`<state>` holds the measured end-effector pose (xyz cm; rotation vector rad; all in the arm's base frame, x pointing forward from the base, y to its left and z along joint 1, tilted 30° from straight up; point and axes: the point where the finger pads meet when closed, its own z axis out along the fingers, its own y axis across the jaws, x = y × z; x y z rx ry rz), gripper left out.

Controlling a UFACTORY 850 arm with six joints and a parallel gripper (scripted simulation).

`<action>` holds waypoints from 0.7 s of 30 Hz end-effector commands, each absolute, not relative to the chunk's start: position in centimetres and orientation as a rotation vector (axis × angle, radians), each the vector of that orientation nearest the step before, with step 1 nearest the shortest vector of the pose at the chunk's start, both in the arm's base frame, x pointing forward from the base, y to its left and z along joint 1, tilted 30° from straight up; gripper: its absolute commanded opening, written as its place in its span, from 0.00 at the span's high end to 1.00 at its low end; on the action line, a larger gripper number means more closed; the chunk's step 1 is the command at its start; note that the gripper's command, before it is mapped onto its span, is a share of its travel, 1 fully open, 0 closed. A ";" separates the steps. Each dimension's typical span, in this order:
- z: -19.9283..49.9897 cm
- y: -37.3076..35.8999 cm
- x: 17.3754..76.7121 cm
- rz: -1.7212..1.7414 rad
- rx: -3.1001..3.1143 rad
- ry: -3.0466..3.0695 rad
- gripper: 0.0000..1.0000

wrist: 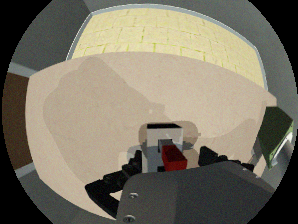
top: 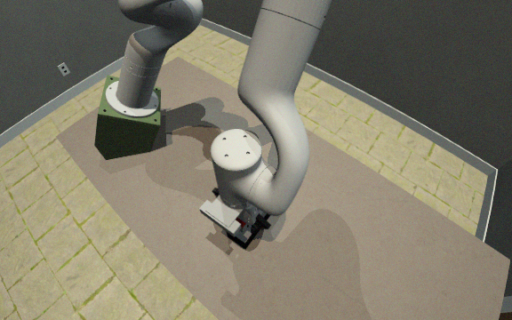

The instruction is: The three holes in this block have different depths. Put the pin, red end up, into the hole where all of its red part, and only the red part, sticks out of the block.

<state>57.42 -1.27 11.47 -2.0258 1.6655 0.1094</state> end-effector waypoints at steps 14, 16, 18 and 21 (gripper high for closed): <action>11.5 -1.3 57.5 0.107 -2.025 1.665 0.00; 11.5 -1.3 57.5 0.107 -2.025 1.665 0.00; 12.6 -1.8 57.2 0.107 -2.025 1.665 0.00; 12.6 -1.8 57.2 0.107 -2.025 1.665 0.00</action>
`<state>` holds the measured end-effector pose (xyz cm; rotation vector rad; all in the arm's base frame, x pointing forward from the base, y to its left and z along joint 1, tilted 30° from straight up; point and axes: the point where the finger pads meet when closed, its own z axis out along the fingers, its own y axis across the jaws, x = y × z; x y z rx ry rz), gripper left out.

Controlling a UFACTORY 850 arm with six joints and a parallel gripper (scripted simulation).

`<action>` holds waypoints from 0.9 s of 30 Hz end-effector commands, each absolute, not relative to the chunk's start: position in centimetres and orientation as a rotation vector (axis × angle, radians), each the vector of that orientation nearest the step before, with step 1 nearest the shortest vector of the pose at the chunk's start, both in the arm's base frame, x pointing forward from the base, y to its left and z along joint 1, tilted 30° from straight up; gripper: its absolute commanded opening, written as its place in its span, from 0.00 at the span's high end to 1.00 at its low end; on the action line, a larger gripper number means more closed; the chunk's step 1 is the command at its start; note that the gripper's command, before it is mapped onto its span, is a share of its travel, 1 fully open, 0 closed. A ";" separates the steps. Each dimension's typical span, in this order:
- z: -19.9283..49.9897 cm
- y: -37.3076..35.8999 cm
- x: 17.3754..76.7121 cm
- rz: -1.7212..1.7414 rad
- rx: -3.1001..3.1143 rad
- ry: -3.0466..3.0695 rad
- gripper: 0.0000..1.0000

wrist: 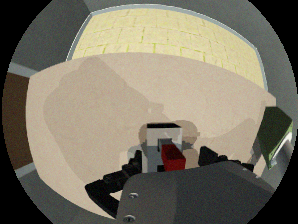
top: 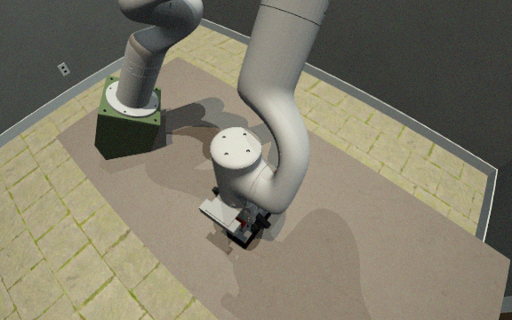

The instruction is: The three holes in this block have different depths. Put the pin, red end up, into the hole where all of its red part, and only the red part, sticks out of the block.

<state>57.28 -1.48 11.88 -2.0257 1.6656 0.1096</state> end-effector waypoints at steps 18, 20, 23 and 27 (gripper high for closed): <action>13.7 -2.4 56.9 0.107 -2.025 1.665 0.00; 13.7 -2.4 56.9 0.107 -2.025 1.665 0.00; 13.7 -2.4 56.9 0.107 -2.025 1.665 0.00; 13.7 -2.4 56.9 0.107 -2.025 1.665 0.00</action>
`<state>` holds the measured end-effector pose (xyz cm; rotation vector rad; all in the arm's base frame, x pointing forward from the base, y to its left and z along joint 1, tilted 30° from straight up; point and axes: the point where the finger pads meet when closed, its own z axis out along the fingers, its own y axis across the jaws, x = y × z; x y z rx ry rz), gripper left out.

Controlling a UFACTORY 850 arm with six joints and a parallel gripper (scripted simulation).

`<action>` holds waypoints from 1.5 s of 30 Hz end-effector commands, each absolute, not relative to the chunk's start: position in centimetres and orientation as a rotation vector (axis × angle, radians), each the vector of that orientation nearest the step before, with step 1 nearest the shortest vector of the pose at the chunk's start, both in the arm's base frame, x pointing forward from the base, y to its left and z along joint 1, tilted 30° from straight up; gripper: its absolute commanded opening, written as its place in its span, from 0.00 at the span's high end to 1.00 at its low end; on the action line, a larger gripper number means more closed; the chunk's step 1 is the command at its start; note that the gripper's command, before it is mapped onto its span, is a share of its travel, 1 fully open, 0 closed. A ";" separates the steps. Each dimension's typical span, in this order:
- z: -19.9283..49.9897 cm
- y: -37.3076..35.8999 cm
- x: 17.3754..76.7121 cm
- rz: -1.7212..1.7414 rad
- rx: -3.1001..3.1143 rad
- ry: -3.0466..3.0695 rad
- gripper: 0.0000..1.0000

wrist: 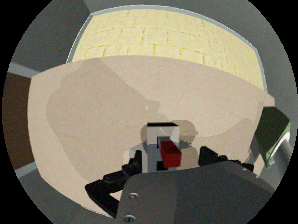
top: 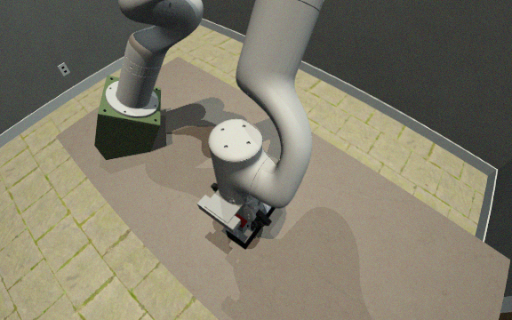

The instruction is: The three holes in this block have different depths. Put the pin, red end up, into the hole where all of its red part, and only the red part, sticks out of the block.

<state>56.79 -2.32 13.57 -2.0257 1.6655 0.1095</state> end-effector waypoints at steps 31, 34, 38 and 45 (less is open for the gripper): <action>15.9 -3.5 56.2 0.107 -2.025 1.665 0.00; 15.9 -3.5 56.2 0.107 -2.025 1.665 0.00; 20.2 -5.6 54.9 0.105 -2.025 1.665 0.00; 20.2 -5.6 54.9 0.105 -2.025 1.665 0.00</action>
